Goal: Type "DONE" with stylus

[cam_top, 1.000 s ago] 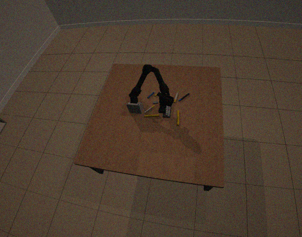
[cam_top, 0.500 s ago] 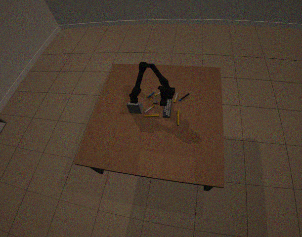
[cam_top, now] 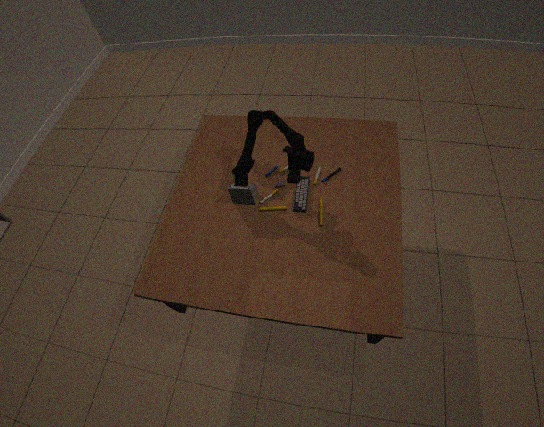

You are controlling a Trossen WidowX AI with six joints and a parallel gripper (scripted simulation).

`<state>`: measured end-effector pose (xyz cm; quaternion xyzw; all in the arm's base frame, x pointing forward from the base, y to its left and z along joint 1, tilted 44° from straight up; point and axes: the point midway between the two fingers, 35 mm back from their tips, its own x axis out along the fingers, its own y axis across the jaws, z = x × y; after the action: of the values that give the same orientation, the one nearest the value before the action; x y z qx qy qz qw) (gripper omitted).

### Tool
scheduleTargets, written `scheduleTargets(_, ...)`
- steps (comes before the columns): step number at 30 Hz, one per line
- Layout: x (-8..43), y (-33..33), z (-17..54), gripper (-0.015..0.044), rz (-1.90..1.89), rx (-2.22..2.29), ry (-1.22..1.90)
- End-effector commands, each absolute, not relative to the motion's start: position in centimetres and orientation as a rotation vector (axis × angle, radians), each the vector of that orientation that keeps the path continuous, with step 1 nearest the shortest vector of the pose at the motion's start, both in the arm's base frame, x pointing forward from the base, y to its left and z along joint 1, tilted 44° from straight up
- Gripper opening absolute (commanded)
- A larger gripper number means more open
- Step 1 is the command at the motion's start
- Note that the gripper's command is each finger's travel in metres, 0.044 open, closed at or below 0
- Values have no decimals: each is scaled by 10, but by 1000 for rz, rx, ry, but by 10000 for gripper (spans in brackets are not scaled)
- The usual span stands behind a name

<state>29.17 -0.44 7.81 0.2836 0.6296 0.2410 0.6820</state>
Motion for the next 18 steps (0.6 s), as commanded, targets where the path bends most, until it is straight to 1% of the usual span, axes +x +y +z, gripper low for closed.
scheduleTargets(1,291,-2,75,0,541,639,1419)
scheduleTargets(3,292,-3,76,0,542,637,1416)
scheduleTargets(6,291,-2,77,79,534,644,1424)
scheduleTargets(9,286,14,83,150,399,758,1530)
scheduleTargets(14,272,46,96,150,55,979,1711)
scheduleTargets(18,258,69,106,150,-264,1132,1795)
